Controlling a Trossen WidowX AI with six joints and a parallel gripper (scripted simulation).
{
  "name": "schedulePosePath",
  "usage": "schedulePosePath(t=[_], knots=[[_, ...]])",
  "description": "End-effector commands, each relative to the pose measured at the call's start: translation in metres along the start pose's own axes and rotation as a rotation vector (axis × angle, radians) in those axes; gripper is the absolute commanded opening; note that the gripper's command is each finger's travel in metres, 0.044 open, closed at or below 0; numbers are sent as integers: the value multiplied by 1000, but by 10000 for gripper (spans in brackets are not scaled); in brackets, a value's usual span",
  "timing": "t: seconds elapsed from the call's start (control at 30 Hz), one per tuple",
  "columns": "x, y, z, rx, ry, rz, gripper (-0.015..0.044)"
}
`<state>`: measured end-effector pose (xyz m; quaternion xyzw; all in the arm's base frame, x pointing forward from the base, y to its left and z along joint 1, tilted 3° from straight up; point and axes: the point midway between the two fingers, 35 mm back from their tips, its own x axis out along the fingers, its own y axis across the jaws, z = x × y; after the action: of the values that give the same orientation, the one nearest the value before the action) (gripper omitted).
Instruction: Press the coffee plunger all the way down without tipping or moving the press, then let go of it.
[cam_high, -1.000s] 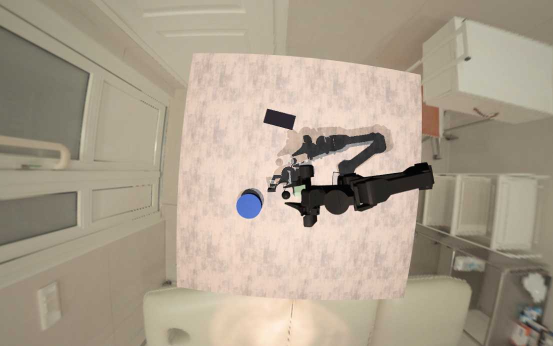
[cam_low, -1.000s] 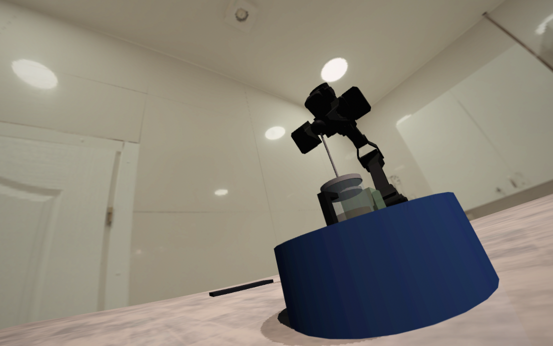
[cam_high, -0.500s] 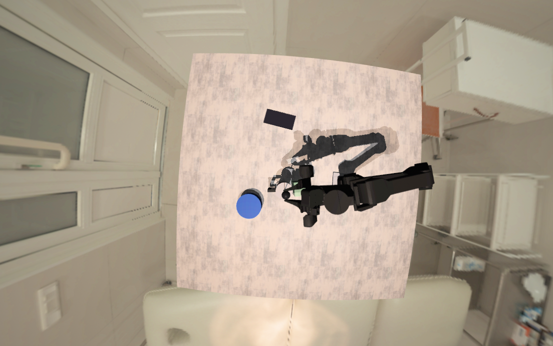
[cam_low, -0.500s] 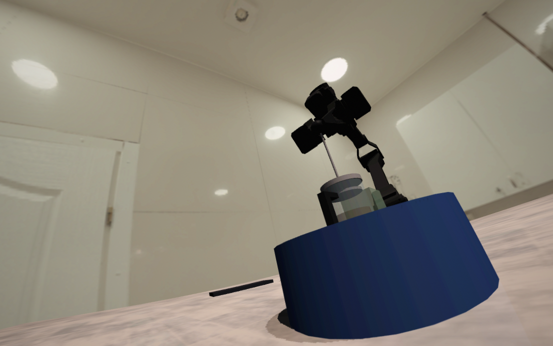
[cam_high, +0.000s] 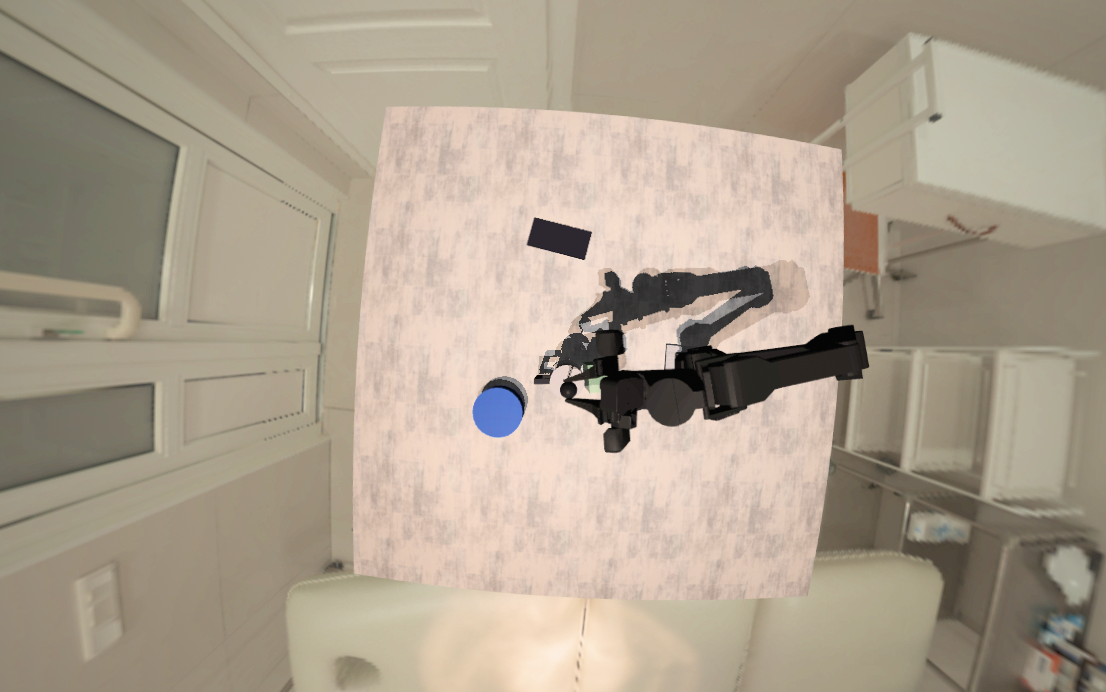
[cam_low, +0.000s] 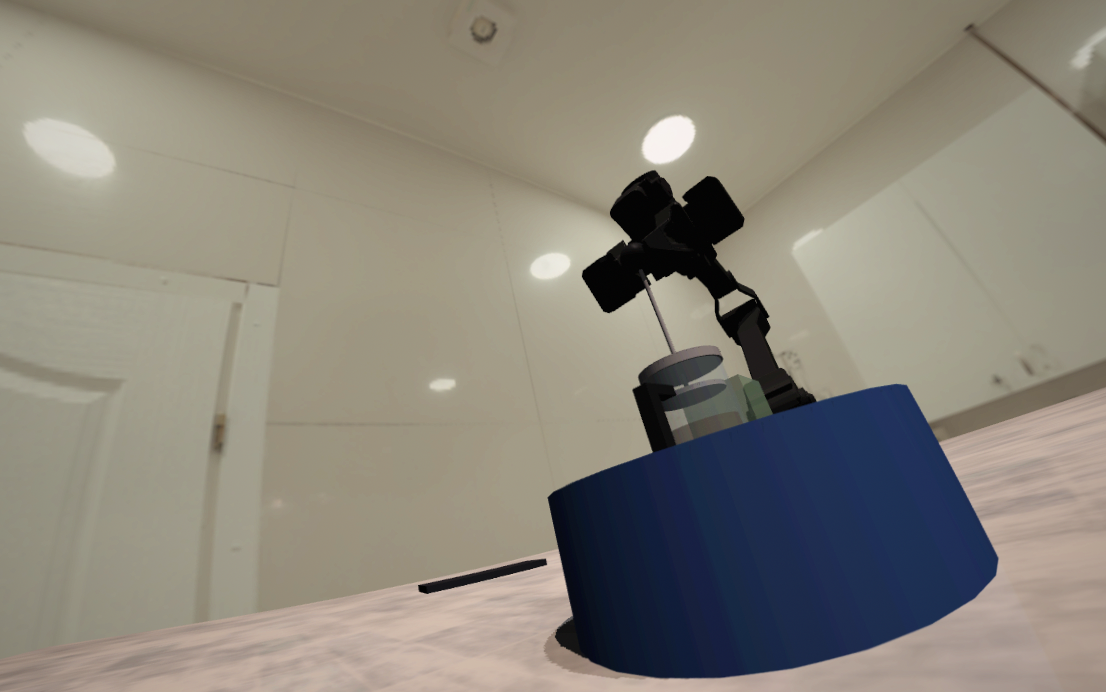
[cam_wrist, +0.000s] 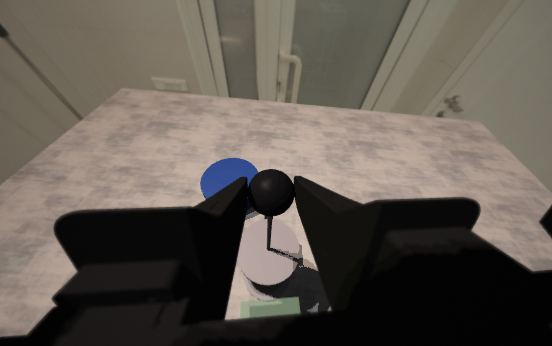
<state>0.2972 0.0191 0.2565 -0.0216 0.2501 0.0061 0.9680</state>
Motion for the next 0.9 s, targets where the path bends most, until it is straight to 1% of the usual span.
schedulePosePath(t=[0.0,0.87], knots=[[8,0,-16,-5,28,1,117],[32,0,-51,-5,28,1,117]])
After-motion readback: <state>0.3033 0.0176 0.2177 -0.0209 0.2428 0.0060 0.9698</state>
